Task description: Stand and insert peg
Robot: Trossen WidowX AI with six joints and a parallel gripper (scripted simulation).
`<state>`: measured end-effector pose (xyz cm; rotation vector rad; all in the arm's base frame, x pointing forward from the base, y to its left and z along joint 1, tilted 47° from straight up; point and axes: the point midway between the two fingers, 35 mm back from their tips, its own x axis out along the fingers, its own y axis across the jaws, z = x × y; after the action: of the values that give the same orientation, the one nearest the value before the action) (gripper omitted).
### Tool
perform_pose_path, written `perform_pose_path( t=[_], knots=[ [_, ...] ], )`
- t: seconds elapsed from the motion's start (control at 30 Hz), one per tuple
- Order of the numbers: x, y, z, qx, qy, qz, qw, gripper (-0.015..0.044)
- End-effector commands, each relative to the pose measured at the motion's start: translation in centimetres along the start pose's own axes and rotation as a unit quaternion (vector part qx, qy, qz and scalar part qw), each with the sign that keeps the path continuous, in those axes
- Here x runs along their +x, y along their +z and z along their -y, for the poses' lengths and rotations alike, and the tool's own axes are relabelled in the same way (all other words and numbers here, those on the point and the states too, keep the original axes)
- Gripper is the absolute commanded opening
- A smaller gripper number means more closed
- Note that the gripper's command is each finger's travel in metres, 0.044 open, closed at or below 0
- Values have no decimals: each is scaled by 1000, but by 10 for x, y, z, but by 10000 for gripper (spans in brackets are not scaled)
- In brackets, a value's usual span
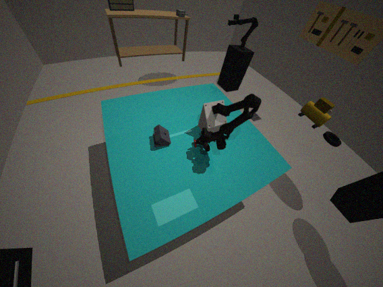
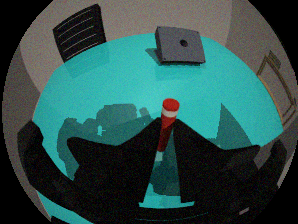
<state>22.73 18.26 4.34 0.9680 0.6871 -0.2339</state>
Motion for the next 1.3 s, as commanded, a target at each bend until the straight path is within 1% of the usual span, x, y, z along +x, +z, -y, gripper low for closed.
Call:
perform_pose_path(
  t=[0.0, 1.27],
  knots=[
    [0, -2, 0, 0, 0, 0, 1000, 49],
    [-5, -8, -10, 0, 17, 24, 1000, 49]
  ],
)
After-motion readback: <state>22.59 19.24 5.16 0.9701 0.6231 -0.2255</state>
